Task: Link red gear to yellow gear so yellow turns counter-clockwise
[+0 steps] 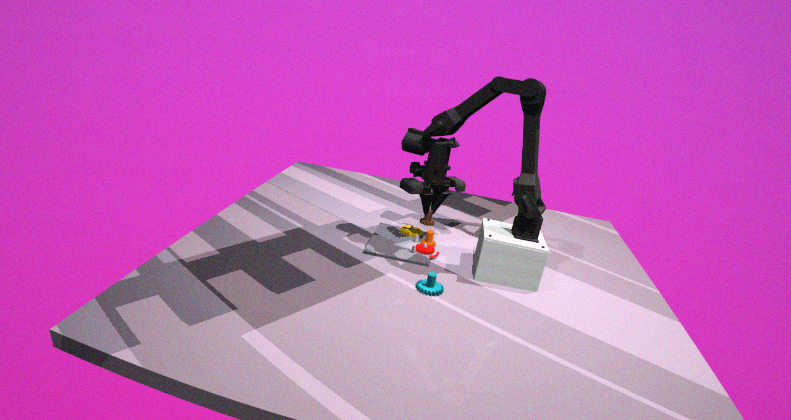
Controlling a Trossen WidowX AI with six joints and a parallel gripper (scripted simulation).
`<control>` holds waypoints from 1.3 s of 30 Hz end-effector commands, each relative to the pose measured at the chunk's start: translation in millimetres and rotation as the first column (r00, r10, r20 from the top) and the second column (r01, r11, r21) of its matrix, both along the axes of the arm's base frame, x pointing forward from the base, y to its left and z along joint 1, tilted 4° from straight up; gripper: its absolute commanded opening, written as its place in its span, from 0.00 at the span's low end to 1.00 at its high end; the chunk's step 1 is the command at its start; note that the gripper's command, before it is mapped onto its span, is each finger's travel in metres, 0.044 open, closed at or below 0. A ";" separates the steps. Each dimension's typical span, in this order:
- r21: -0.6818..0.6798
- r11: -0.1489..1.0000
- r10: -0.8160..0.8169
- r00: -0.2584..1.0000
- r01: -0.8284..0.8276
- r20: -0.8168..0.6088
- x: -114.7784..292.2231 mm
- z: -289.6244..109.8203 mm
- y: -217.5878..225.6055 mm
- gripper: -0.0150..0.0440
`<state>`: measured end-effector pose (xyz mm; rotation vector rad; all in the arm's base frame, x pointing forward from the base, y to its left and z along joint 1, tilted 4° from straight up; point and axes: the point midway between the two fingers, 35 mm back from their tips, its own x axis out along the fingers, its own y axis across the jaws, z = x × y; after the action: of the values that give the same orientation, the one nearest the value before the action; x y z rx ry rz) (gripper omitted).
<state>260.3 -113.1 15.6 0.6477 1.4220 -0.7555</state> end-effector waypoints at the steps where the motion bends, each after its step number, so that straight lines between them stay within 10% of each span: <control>1: -0.003 0.995 -0.101 0.995 0.101 0.010 0.1 0.4 -0.5 0.25; 39: -0.003 0.991 -0.132 0.991 0.132 0.012 0.3 -30.3 -3.0 0.25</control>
<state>262.3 -116.2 -9.2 0.7197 1.3807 -0.8232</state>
